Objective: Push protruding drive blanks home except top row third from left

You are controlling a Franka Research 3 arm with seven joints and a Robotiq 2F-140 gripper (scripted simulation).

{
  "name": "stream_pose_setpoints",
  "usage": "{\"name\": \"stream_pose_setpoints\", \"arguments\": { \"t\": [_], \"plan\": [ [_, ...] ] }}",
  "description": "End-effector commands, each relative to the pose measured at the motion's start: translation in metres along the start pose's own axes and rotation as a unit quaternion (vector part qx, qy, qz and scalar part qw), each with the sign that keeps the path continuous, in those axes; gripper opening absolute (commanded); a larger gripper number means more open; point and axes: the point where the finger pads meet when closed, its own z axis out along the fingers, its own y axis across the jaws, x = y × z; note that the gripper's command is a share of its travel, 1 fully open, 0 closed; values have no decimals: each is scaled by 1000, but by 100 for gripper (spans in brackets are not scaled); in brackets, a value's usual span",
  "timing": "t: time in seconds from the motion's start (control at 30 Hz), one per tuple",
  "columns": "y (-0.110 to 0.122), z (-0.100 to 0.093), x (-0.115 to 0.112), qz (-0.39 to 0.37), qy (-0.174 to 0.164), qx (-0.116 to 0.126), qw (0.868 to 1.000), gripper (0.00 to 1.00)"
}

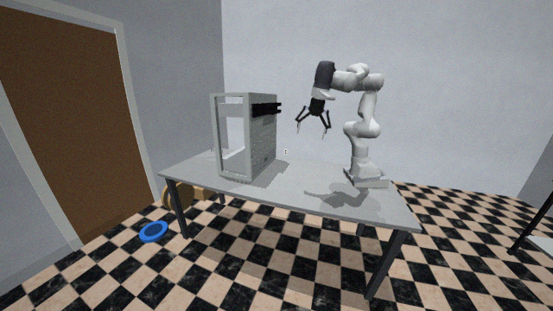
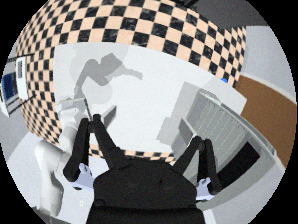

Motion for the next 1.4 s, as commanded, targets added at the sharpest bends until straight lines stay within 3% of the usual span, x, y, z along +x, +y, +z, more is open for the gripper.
{"name": "stream_pose_setpoints", "arguments": {
  "t": [0.0, 0.23, 0.47, 0.53, 0.6, 1.03, 1.1, 1.37],
  "plan": [
    [5, -3, 16, 20, 34, -8, 999, 100],
    [16, -15, 39, 55, 105, -15, 993, 100],
    [31, -35, 62, 99, 188, -21, 977, 100],
    [31, -35, 62, 99, 188, -21, 977, 100],
    [36, -42, 68, 114, 213, -22, 970, 100],
    [72, -95, 89, 210, 363, -22, 907, 100],
    [72, -95, 89, 210, 363, -22, 907, 100],
    [99, -133, 85, 276, 453, -17, 848, 100]
  ]
}}
